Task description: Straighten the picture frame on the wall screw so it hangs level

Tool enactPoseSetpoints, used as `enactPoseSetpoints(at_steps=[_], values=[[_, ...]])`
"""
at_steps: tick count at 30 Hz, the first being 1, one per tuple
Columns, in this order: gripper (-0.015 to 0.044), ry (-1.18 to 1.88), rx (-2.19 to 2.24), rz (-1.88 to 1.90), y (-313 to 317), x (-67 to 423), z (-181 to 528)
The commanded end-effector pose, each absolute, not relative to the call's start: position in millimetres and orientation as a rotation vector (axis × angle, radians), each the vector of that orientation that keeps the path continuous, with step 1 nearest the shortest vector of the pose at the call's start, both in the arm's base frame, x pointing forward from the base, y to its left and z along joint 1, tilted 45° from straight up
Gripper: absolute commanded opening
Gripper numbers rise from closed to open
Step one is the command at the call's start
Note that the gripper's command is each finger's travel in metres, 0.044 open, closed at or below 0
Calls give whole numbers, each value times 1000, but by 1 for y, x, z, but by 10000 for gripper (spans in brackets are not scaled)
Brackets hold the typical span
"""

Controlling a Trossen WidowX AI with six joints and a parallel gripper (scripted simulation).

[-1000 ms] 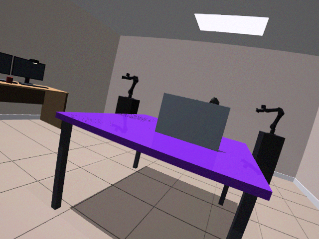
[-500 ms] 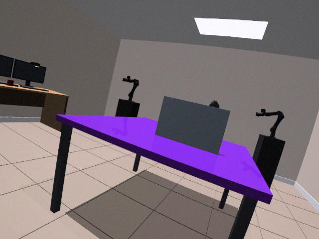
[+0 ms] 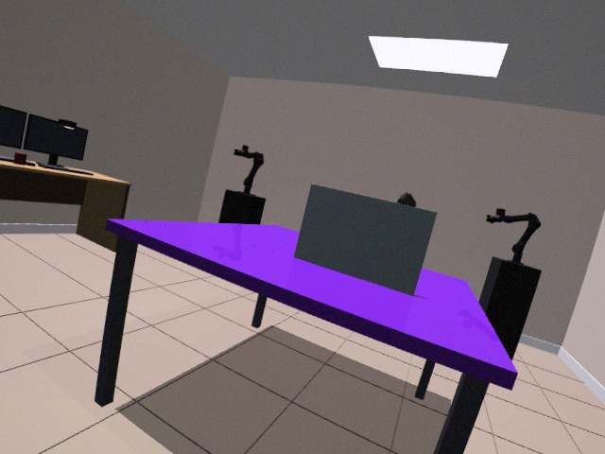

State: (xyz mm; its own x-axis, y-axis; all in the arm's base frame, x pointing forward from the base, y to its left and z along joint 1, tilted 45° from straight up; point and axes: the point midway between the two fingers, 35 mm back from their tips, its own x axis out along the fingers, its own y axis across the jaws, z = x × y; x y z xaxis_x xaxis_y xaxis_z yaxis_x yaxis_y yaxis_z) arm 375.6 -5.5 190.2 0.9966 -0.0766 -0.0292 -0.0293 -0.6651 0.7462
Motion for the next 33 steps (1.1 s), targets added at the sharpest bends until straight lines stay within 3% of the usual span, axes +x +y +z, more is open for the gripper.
enactPoseSetpoints(at_steps=[1, 11, 21, 26, 33], values=[[0, -75, 2318, -71, -5, 376, 190], [0, -77, 2371, -69, -5, 376, 190], [260, -76, 2354, -71, -5, 376, 190], [260, -76, 2341, -72, -5, 371, 192], [260, -72, 2202, -76, 2, 320, 200]])
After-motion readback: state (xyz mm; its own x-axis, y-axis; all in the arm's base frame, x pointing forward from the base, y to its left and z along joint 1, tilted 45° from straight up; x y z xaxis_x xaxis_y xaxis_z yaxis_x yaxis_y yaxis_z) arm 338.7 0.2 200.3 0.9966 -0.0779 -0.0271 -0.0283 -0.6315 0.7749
